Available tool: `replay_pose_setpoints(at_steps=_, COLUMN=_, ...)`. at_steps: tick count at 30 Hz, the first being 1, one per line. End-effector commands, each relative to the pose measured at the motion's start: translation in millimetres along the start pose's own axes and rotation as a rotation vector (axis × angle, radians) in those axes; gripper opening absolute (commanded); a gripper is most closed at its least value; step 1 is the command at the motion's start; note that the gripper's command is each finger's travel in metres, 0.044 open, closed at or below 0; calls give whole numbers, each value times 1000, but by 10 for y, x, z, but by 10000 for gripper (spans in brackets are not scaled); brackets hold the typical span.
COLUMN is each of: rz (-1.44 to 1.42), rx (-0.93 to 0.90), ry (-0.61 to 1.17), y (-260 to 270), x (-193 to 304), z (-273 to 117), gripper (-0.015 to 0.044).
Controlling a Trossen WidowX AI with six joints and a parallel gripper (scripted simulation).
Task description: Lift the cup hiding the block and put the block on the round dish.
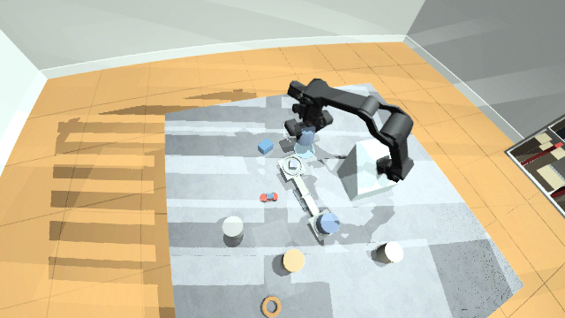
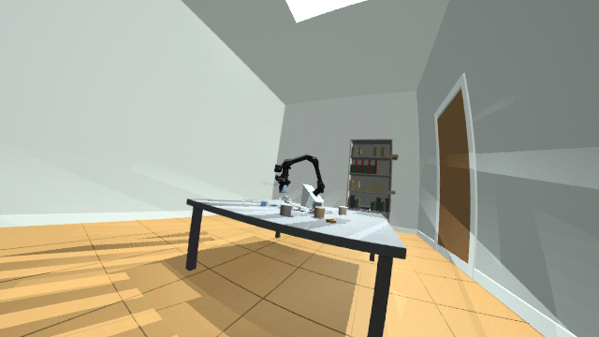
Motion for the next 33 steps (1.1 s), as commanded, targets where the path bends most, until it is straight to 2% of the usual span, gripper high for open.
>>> replay_pose_setpoints(at_steps=1, rz=-2, rx=3, ry=-5, y=-229, x=-219, z=91, gripper=0)
replay_pose_setpoints(at_steps=17, rz=-27, rx=14, ry=1, y=-1260, x=-835, z=632, gripper=0)
replay_pose_setpoints(at_steps=22, rz=-27, rx=14, ry=1, y=-1269, x=-840, z=706, gripper=0)
replay_pose_setpoints(at_steps=28, rz=-27, rx=14, ry=2, y=-1275, x=-835, z=1022, gripper=0)
replay_pose_setpoints(at_steps=33, rz=-27, rx=14, ry=2, y=-1275, x=-835, z=1042, gripper=0)
Point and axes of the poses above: the point midway between the two fingers, 35 mm back from their tips, its own z axis out along the fingers, its own y axis across the jaws, x = y × z, the point moved 7 cm from there along -z, back along the fingers, and after that the axes turned 15 degrees about z, right-handed, at the moved point
